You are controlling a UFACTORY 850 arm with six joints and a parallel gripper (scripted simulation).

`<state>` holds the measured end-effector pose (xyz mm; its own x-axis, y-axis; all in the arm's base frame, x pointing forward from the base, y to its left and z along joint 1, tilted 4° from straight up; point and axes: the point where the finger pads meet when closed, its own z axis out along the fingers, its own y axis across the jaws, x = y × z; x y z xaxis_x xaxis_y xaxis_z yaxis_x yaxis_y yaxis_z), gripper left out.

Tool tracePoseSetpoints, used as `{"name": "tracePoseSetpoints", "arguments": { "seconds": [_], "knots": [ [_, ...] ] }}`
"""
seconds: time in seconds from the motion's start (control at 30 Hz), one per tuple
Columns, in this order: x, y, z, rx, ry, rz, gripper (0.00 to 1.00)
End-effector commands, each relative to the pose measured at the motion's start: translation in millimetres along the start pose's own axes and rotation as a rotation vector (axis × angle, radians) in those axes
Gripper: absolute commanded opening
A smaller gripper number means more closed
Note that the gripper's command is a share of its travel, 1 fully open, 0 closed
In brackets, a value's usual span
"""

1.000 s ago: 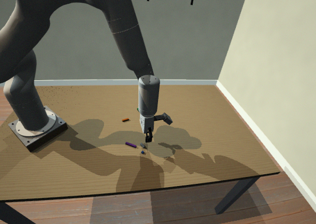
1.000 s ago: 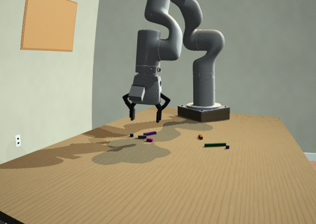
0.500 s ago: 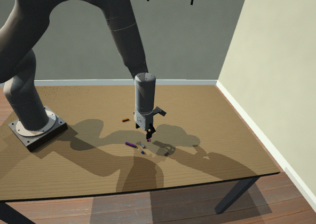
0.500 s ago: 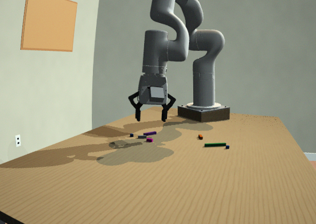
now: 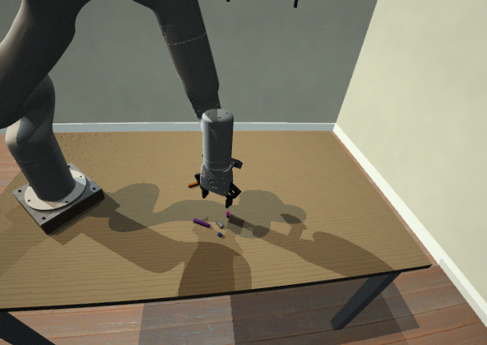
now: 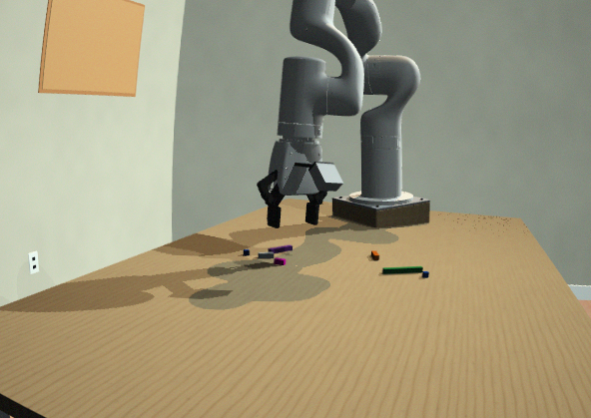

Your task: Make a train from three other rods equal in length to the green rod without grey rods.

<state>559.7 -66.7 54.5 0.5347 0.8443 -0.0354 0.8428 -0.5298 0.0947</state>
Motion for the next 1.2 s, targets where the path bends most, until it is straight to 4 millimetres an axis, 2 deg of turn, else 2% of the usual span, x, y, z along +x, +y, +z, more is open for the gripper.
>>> {"name": "tracePoseSetpoints", "arguments": {
  "seconds": [0.0,0.4,0.47,0.5,0.97,1.03,1.07,1.17],
  "knots": [
    [2,-7,-1,0.014,0.020,-0.166,1.00],
    [6,-25,-2,0.010,0.022,-0.503,1.00],
    [6,-25,-2,0.010,0.022,-0.503,1.00],
    [7,-29,-2,0.009,0.022,-0.585,1.00],
    [10,-49,-3,0.005,0.025,-0.969,1.00],
    [10,-49,-3,0.005,0.025,-0.969,1.00],
    [11,-54,-3,0.004,0.026,-1.051,1.00],
    [12,-57,-3,0.003,0.027,-1.123,1.00]
  ]
}}
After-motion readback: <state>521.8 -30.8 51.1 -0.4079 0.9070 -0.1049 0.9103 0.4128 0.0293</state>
